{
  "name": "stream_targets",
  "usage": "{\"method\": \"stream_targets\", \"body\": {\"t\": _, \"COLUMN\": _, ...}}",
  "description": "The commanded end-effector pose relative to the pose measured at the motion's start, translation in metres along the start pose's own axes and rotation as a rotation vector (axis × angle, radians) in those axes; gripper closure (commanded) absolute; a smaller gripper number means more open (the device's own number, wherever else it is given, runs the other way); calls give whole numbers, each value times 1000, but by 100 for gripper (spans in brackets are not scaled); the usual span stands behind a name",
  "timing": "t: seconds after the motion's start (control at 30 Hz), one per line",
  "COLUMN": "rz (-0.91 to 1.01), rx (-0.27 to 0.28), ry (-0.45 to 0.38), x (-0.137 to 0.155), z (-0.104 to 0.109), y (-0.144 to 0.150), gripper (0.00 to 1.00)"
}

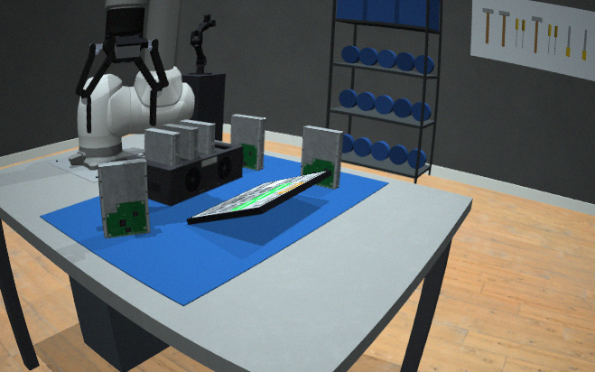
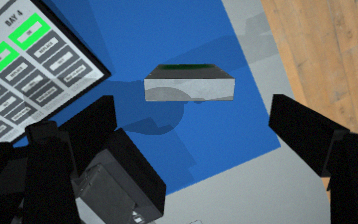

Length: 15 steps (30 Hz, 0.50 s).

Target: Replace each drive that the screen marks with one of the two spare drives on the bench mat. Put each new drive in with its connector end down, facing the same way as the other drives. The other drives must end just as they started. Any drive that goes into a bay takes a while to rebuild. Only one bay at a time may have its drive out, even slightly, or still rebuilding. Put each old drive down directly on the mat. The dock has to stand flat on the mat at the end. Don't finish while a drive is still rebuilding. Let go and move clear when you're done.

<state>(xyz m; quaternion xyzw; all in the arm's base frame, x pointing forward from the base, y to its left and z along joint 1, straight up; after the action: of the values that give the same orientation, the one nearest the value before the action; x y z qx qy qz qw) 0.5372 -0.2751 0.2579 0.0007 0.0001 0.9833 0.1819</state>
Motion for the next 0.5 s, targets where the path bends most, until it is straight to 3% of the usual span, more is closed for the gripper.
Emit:
{"method": "stream_targets", "body": {"t": 0.0, "rz": 0, "rx": 0, "ry": 1, "x": 0, "z": -1, "y": 0, "gripper": 11}}
{"method": "stream_targets", "body": {"t": 0.47, "rz": 0, "rx": 0, "ry": 1, "x": 0, "z": -13, "y": 0, "gripper": 11}}
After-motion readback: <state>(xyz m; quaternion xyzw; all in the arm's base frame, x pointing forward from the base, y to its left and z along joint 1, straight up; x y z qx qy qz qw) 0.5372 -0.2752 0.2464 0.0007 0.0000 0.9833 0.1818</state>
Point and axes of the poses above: the point where the finger pads meet when closed, its own z axis back along the fingers, its own y axis across the jaws, x = y × z, the point moved 3 cm from there along z, back along the fingers, and after that the axes turned 5 degrees about z, right-handed, at the moved point
